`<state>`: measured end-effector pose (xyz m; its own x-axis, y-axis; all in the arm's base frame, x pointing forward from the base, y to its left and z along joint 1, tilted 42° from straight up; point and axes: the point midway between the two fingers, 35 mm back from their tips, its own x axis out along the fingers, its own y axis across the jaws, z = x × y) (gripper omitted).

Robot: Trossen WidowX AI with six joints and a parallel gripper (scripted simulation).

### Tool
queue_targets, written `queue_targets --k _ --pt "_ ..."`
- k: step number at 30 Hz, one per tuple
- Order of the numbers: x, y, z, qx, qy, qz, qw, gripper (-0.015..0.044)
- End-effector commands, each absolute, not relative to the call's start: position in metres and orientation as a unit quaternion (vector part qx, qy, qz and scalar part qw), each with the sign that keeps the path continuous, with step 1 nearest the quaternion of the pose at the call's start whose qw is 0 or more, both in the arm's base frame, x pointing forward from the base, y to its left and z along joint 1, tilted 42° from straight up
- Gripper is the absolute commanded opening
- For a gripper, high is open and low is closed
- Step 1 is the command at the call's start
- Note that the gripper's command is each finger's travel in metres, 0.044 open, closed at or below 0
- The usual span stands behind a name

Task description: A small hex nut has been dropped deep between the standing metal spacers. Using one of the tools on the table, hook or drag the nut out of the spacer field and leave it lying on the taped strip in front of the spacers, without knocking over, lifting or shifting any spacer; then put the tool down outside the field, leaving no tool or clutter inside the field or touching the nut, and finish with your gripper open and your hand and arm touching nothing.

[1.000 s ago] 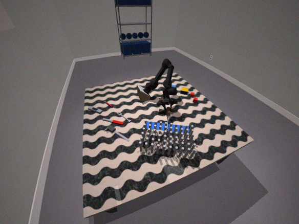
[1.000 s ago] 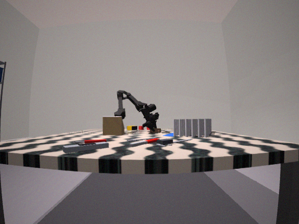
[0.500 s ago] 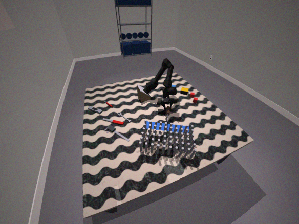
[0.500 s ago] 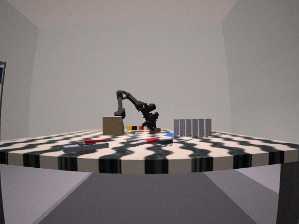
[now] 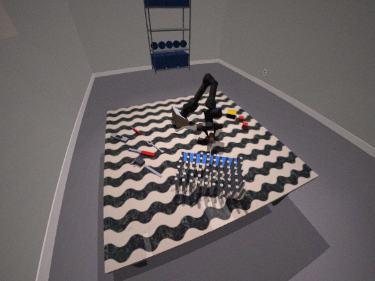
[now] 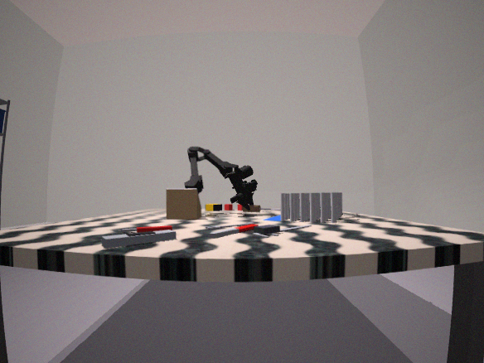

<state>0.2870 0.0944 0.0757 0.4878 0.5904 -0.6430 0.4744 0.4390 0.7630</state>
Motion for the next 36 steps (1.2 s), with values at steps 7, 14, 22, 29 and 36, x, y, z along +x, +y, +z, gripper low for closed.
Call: queue_targets --k 7,14,22,29,36 --pt "0.282 0.094 0.086 0.527 0.499 0.047 0.686 0.0" --pt "0.263 0.097 0.093 0.528 0.5 0.044 0.685 0.0" --pt "0.252 0.097 0.1 0.527 0.501 0.043 0.685 0.0" --pt "0.259 0.077 0.118 0.52 0.505 0.039 0.687 0.0" --pt "0.262 0.056 0.141 0.517 0.508 0.038 0.688 0.0"
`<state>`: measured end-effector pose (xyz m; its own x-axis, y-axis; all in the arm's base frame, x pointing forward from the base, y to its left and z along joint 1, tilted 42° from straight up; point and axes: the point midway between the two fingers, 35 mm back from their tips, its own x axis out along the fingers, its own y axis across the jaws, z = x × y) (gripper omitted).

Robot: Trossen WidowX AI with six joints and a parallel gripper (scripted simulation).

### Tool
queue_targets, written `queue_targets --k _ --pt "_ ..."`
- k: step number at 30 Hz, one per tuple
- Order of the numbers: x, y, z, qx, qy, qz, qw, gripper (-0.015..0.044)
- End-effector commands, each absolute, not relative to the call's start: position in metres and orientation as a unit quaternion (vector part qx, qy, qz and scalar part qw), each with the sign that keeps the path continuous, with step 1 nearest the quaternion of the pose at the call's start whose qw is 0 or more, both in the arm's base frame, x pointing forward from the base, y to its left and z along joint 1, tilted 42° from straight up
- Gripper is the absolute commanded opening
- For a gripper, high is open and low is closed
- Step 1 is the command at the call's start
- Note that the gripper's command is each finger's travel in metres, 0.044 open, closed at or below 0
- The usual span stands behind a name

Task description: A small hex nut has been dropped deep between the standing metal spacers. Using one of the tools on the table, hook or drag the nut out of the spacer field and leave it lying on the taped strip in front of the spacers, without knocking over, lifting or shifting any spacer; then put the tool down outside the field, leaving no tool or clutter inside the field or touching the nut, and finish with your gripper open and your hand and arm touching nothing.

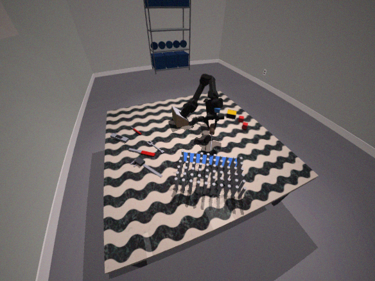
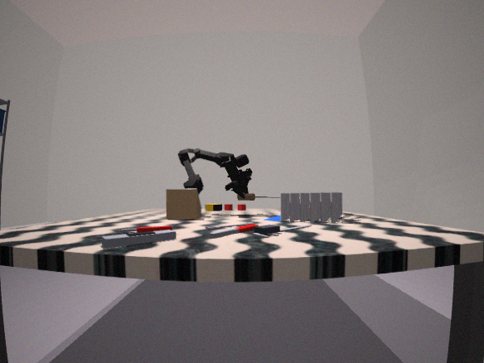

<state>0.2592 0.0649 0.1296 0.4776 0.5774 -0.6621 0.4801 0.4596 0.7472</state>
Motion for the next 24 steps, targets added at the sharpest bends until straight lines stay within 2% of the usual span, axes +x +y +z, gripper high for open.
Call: queue_targets --k 1,14,24 --pt "0.262 0.053 0.145 0.517 0.508 0.038 0.688 0.0" --pt "0.257 0.014 0.192 0.525 0.501 0.043 0.686 0.0" --pt "0.26 0.048 0.196 0.504 0.528 0.025 0.684 0.0"
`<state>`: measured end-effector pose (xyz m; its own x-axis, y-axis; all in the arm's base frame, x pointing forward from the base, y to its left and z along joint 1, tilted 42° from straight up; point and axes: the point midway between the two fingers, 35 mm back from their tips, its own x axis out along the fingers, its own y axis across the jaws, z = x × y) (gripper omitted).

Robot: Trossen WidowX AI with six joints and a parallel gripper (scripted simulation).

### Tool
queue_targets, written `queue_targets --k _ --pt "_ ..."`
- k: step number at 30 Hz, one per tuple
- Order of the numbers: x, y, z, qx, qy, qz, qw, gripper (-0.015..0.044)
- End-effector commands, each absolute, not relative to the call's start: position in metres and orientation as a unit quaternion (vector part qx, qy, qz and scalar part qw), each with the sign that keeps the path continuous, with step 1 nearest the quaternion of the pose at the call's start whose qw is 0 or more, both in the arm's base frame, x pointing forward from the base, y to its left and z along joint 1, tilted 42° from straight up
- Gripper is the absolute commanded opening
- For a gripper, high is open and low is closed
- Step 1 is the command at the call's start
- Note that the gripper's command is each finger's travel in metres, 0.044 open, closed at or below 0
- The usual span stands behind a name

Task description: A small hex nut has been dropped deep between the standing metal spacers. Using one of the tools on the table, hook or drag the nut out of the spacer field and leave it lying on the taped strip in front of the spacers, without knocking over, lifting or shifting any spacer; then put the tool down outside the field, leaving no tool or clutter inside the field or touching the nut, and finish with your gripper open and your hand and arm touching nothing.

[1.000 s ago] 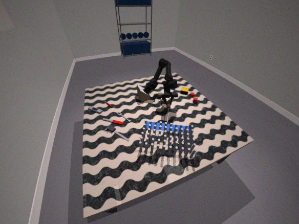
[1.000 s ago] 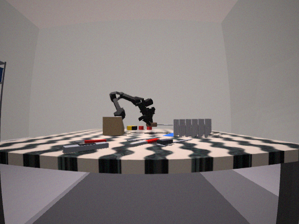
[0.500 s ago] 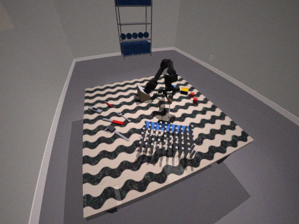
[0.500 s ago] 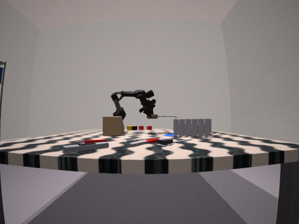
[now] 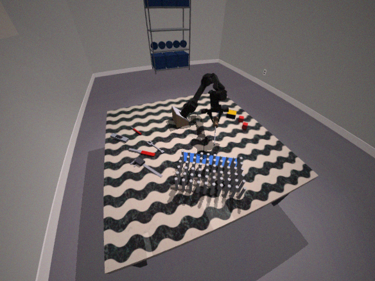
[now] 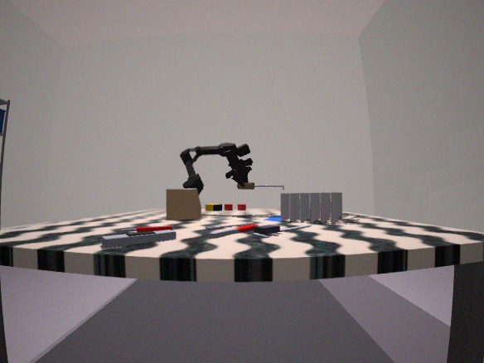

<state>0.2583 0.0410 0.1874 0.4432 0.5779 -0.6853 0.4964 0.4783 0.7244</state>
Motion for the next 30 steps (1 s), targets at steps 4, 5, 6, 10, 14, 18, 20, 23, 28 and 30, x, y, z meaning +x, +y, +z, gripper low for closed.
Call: queue_targets --k 4,5,6,10,14,18,20,23,28,30 --pt "0.259 0.06 0.204 0.486 0.534 0.034 0.691 0.0" --pt "0.259 0.062 0.206 0.484 0.535 0.034 0.691 0.0" --pt "0.258 0.064 0.207 0.482 0.536 0.035 0.692 0.0" --pt "0.257 0.075 0.215 0.471 0.541 0.036 0.696 0.0" --pt "0.255 0.087 0.224 0.466 0.544 0.03 0.697 0.0" --pt "0.252 0.099 0.234 0.462 0.546 0.025 0.699 0.0" --pt "0.251 0.105 0.239 0.46 0.546 0.023 0.7 0.0" --pt "0.248 0.113 0.247 0.459 0.546 0.02 0.701 0.0" --pt "0.242 0.127 0.26 0.457 0.544 0.016 0.703 0.0" --pt "0.239 0.133 0.265 0.458 0.542 0.015 0.704 0.0"
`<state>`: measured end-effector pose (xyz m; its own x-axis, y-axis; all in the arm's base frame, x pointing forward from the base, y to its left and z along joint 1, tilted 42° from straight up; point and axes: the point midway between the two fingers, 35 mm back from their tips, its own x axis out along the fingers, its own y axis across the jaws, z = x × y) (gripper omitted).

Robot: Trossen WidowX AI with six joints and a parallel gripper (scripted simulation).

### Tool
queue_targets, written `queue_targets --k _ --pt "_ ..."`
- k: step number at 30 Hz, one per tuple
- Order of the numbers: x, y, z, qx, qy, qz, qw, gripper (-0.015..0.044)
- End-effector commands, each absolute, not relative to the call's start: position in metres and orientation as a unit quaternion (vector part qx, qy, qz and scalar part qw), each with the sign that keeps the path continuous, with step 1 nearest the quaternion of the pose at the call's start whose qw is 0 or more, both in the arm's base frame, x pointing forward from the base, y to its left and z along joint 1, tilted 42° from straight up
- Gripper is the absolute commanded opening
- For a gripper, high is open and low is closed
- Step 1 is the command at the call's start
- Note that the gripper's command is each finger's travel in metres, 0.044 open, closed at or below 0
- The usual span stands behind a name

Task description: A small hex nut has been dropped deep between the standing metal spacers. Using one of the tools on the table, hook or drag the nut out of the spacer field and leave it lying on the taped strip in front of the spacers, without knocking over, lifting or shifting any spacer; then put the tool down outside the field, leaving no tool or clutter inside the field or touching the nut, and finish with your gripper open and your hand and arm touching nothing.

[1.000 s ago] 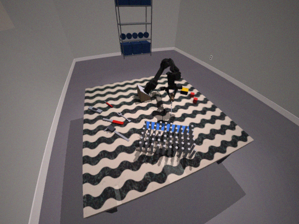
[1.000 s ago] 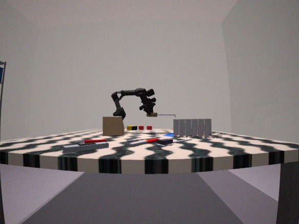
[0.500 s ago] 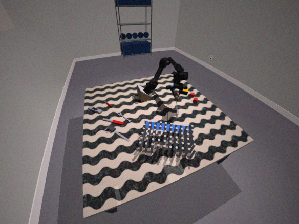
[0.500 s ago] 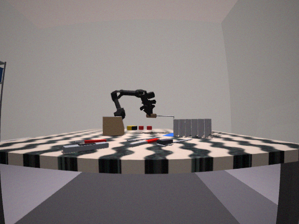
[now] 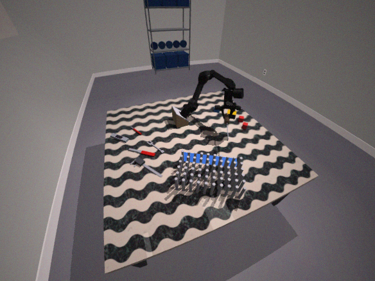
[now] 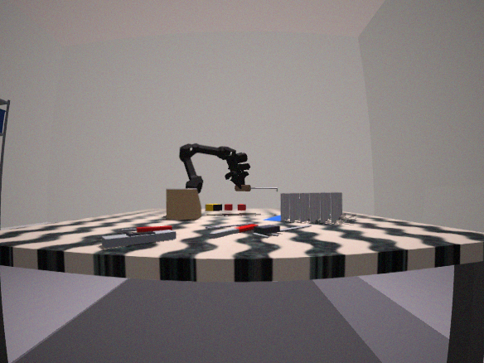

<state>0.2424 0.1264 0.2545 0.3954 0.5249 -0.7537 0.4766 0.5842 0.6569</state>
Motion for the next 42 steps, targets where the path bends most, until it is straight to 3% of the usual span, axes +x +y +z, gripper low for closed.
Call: queue_targets --k 1,42 --pt "0.238 0.135 0.268 0.458 0.542 0.015 0.705 0.0" --pt "0.15 0.204 0.383 0.538 0.499 0.049 0.678 0.0"
